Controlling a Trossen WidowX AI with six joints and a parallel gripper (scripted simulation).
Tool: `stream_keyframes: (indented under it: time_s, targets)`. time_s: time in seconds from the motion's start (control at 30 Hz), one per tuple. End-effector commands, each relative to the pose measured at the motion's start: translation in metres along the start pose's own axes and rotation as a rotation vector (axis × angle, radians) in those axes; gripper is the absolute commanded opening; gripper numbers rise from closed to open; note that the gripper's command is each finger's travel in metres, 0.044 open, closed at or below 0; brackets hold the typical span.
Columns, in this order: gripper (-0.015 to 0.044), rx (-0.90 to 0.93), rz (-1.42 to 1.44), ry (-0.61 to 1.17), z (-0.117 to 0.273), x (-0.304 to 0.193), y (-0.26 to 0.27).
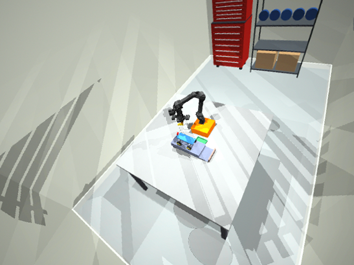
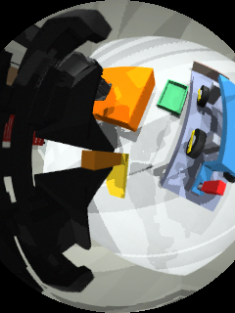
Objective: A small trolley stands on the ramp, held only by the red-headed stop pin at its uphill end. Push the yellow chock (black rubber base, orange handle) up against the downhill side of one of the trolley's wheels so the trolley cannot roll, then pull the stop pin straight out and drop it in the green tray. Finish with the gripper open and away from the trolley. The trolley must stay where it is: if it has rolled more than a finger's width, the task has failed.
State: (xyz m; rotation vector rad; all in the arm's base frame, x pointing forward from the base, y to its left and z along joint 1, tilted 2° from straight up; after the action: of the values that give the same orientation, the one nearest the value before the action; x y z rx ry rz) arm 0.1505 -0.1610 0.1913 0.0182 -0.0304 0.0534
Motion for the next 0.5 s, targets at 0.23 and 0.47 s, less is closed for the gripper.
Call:
stream_keyframes:
  time_s: [0.23,0.47]
  targets:
    - [0.0,0.001,-0.346,0.005,0.0,0.0001,-0.0002]
    - [0.0,0.001,-0.351,0.005,-0.0001,0.0011,0.0019]
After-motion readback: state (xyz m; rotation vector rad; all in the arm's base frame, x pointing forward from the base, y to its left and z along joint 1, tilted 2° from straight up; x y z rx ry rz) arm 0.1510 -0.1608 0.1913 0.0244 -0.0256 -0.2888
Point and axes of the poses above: the point midway between the two fingers, 35 mm back from their tips, its own z axis back along the fingers, its own y axis across the jaws, x = y × z, the point moved 6 cm from there along z, back along the fingers, and after that the axes turned 12 degrees about -z, right-handed, at the moved point
